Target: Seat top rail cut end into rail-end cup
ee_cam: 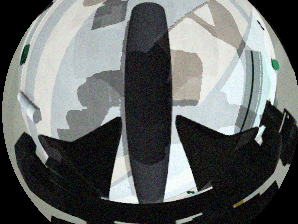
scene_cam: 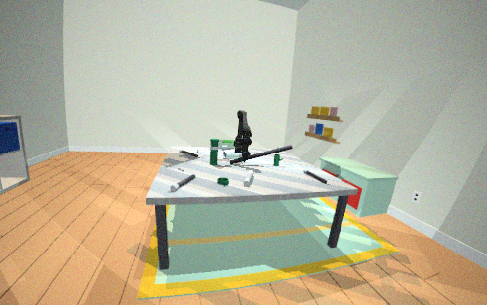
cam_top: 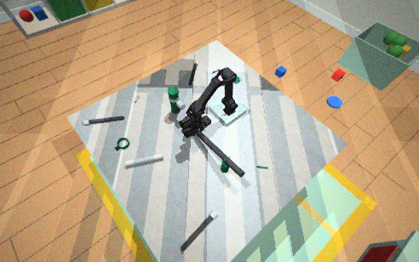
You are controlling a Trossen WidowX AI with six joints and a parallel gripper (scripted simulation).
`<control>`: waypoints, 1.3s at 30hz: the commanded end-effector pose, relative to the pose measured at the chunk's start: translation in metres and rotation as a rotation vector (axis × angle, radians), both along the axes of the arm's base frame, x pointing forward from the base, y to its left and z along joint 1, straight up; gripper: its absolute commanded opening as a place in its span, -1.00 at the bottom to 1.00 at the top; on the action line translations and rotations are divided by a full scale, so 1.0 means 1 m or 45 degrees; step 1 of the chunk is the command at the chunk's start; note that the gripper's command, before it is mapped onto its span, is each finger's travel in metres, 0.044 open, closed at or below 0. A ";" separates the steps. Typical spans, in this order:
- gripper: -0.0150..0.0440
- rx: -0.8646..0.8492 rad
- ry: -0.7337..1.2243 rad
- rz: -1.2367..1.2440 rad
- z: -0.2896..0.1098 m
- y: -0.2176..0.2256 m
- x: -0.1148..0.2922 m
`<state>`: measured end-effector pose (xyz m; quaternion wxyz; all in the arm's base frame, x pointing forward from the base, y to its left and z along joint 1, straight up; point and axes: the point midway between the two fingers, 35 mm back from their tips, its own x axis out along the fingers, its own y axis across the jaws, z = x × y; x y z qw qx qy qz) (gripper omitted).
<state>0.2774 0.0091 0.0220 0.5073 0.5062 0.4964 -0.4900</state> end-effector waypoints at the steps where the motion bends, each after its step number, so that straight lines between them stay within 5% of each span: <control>1: 0.11 -0.005 0.000 -0.005 -0.001 0.000 0.000; 7: -0.09 -0.005 0.000 -0.005 -0.001 0.000 0.000; 12: -0.49 -0.005 0.000 -0.005 0.005 0.000 0.000; 39: -0.49 -0.367 0.011 -0.009 0.090 -0.006 -0.002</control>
